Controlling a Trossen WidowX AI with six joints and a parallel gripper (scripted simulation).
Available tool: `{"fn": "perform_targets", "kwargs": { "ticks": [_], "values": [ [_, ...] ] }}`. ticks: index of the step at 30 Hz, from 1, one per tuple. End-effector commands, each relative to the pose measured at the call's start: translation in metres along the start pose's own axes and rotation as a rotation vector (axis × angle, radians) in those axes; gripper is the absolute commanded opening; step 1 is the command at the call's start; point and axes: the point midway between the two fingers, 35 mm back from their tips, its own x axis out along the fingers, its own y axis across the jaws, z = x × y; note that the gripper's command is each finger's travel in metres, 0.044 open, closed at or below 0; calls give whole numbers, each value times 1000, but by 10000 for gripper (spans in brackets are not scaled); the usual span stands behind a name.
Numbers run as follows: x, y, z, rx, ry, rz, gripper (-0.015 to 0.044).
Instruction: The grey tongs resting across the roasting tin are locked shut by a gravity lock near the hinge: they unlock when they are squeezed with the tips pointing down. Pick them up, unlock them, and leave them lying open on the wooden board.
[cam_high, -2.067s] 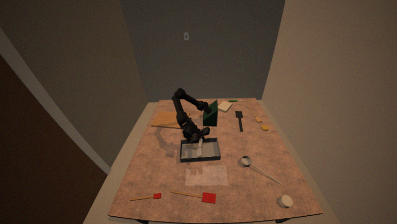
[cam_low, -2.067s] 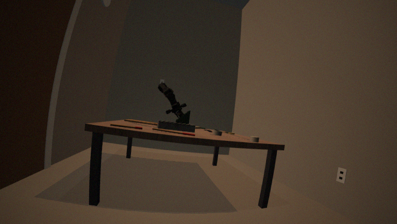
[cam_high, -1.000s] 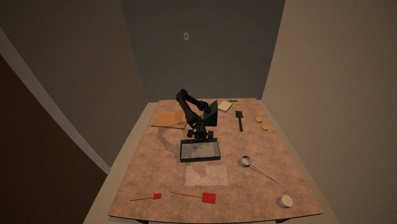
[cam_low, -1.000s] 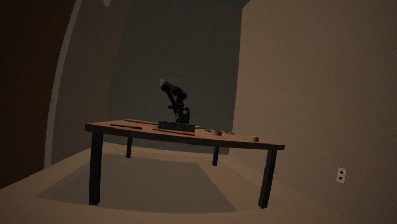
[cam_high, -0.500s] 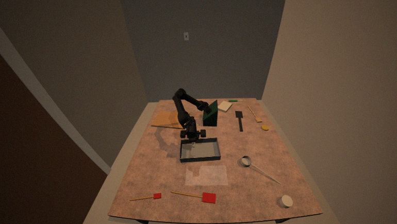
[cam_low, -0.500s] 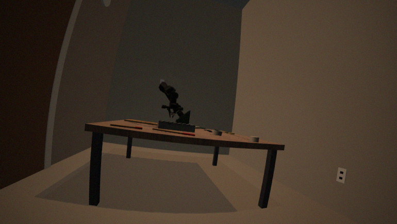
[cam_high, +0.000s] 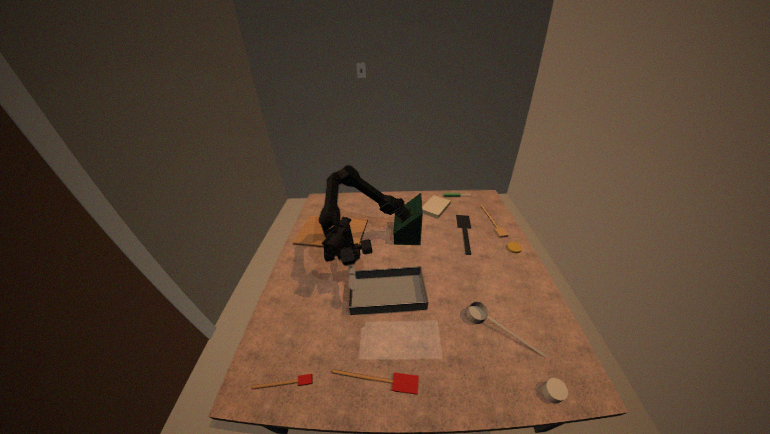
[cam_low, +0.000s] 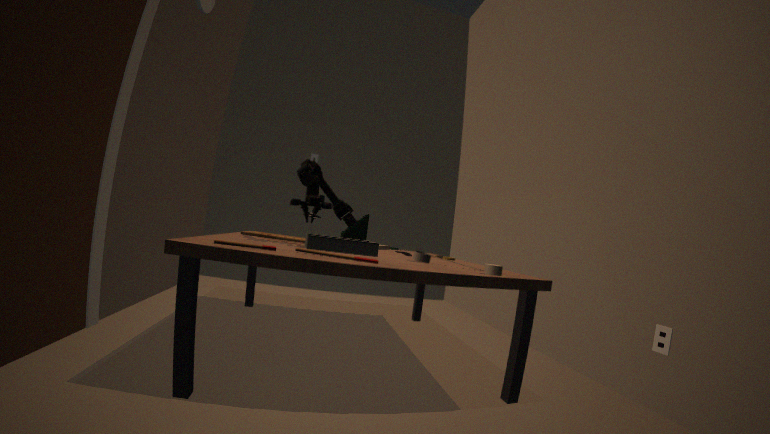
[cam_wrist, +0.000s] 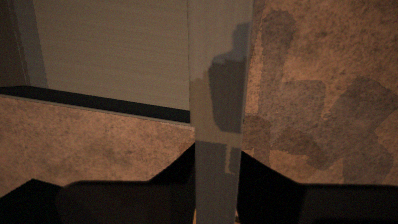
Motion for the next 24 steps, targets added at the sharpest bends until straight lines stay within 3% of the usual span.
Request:
{"fn": "perform_targets", "kwargs": {
  "ticks": [1, 10, 24],
  "values": [
    [-11, -23, -20, -45, -19, -14, -150],
    [-23, -63, -72, -176, -5, -41, -150],
    [-16, -78, -100, -228, -3, -9, -150]
  ]
}}
